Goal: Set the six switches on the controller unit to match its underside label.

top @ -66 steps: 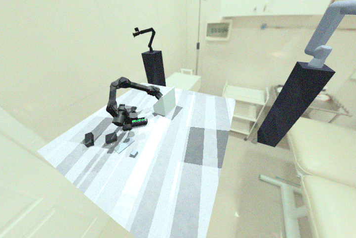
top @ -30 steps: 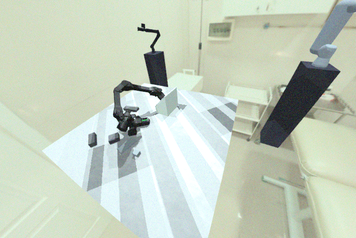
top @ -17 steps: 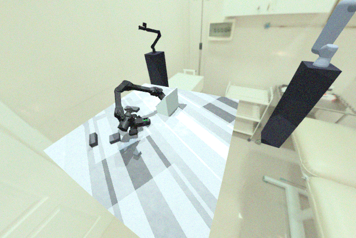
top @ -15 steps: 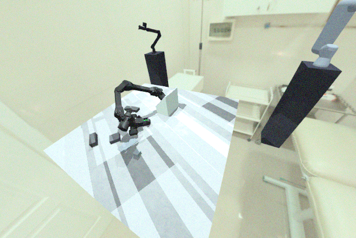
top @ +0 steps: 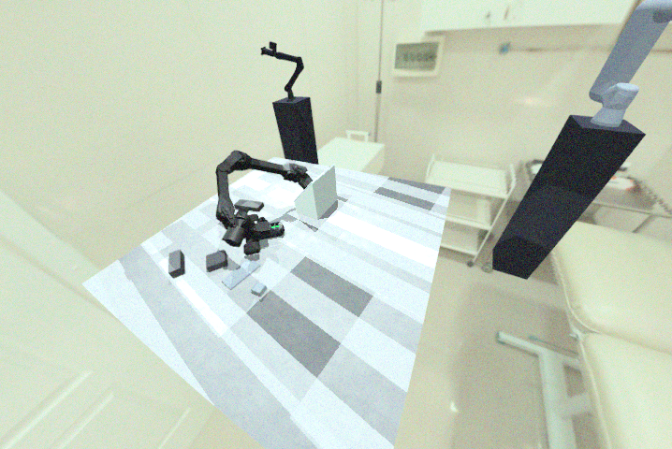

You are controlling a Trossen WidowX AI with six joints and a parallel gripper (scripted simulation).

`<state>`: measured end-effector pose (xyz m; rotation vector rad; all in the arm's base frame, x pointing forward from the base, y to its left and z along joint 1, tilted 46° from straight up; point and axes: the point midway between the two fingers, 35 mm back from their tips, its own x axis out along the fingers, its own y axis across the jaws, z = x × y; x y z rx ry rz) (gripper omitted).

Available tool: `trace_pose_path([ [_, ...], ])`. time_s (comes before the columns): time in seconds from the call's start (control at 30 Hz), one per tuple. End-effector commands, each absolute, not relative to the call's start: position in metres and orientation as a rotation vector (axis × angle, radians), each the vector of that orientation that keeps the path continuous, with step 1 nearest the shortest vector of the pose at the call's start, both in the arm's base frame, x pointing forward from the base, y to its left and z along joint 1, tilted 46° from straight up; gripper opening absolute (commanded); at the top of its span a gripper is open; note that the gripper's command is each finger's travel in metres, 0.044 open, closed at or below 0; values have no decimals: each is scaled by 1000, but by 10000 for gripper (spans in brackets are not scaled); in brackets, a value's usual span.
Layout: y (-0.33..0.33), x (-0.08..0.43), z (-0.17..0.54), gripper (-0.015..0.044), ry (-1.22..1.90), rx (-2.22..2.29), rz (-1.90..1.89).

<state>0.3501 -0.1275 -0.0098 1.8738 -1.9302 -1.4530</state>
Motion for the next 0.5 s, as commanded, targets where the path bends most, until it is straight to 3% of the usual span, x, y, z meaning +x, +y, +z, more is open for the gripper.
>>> trace_pose_path([
  [0.0,-129,349,-8,0,-1923,1873,-1450],
  [0.47,-134,339,-2,0,-1923,1872,-1450],
])
